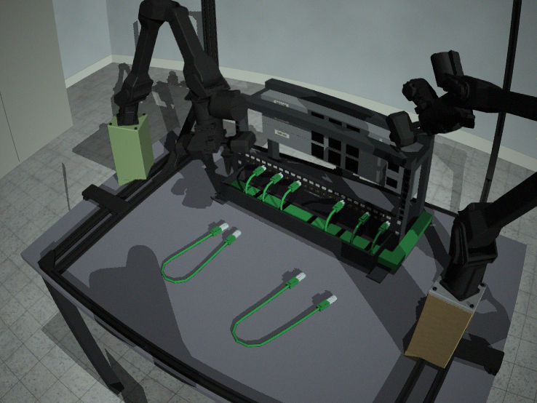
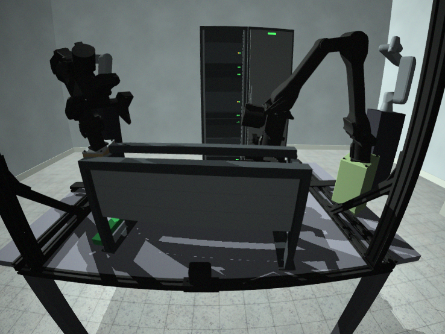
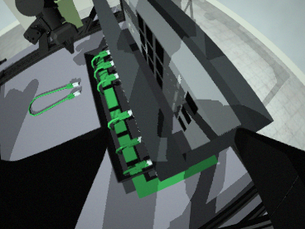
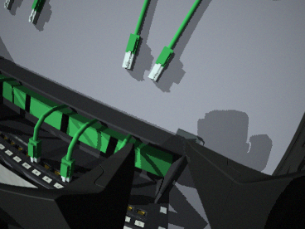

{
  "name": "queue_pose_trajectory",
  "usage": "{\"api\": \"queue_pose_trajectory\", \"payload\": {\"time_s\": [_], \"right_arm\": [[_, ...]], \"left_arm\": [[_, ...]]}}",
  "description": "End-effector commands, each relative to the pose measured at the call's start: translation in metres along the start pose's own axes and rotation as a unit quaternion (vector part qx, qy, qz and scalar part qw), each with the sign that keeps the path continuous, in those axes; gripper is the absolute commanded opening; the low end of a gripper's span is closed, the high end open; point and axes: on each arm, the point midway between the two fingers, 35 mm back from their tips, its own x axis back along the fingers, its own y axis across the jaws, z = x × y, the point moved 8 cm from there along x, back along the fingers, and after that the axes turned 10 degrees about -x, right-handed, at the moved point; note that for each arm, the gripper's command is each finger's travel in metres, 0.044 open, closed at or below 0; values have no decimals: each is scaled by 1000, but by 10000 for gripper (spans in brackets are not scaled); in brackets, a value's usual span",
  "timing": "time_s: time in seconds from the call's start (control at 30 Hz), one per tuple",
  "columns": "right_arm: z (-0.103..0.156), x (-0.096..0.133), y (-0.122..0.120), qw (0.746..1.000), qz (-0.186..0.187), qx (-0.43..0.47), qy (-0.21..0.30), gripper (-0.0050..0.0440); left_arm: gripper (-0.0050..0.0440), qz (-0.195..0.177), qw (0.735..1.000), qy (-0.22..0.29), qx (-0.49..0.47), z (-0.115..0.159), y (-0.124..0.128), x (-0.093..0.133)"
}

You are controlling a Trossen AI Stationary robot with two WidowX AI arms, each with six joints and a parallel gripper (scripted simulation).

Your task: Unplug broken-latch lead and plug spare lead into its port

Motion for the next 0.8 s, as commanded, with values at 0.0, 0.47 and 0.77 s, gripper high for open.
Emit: {"api": "queue_pose_trajectory", "payload": {"time_s": [0.0, 0.47, 0.77], "right_arm": [[0, 0, 3, 1000, 0, -4, 4, 176], [7, -2, 24, 992, 28, -87, 84, 176], [14, -6, 43, 970, 55, -169, 164, 176]], "left_arm": [[440, 0, 1000, 0, 0, 0, 0, 0], [440, 0, 1000, 0, 0, 0, 0, 0], [440, 0, 1000, 0, 0, 0, 0, 0]]}}
